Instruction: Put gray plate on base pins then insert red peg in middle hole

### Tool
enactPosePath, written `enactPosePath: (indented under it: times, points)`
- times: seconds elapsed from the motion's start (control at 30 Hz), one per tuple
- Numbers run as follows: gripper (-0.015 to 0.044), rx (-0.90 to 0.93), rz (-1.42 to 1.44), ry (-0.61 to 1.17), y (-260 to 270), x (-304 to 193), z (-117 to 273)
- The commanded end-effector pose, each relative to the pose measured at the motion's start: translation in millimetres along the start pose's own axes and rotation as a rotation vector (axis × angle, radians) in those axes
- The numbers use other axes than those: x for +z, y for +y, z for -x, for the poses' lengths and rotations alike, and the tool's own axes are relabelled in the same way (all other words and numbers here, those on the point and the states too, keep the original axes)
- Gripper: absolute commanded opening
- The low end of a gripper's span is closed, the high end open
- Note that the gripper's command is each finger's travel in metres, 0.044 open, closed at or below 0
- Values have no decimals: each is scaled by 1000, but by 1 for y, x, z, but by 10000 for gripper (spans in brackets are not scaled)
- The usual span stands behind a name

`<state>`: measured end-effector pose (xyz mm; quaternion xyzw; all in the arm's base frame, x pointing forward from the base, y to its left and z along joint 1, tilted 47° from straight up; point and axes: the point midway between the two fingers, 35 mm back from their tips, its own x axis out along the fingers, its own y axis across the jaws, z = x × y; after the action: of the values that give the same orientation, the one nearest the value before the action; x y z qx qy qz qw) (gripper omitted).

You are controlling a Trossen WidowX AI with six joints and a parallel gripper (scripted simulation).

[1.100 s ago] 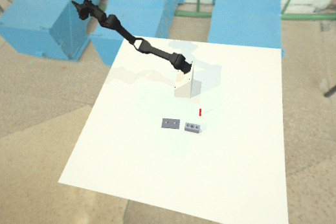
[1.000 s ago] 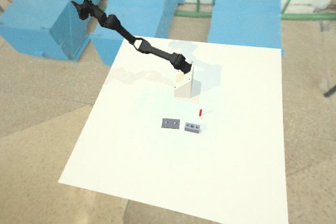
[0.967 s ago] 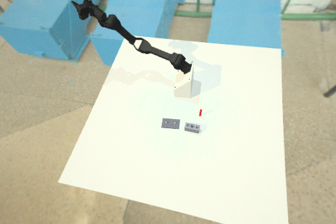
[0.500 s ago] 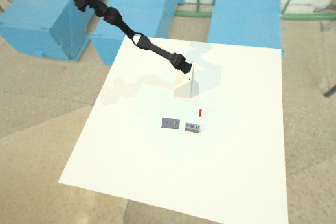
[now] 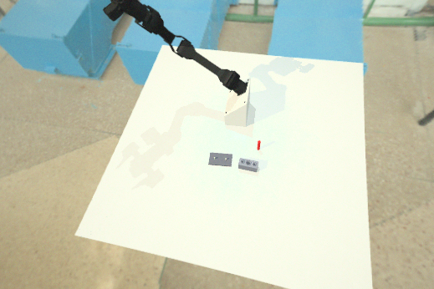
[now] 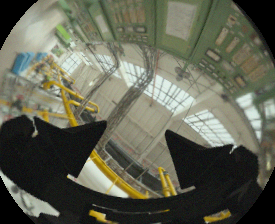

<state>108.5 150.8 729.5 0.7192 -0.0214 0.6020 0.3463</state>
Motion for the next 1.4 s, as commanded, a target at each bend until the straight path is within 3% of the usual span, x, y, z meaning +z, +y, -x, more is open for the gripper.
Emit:
enactPosePath:
  times: [0.0,0.27,0.73,1.07,1.37]
  points:
    - [440,-181,172,-63,-73,22,-3]
    - [440,-459,423,-107,-172,59,15]
    - [440,-989,854,-63,-324,139,92]
    - [440,-1468,1178,141,-418,200,192]
    - [440,-1913,1379,528,-472,245,307]
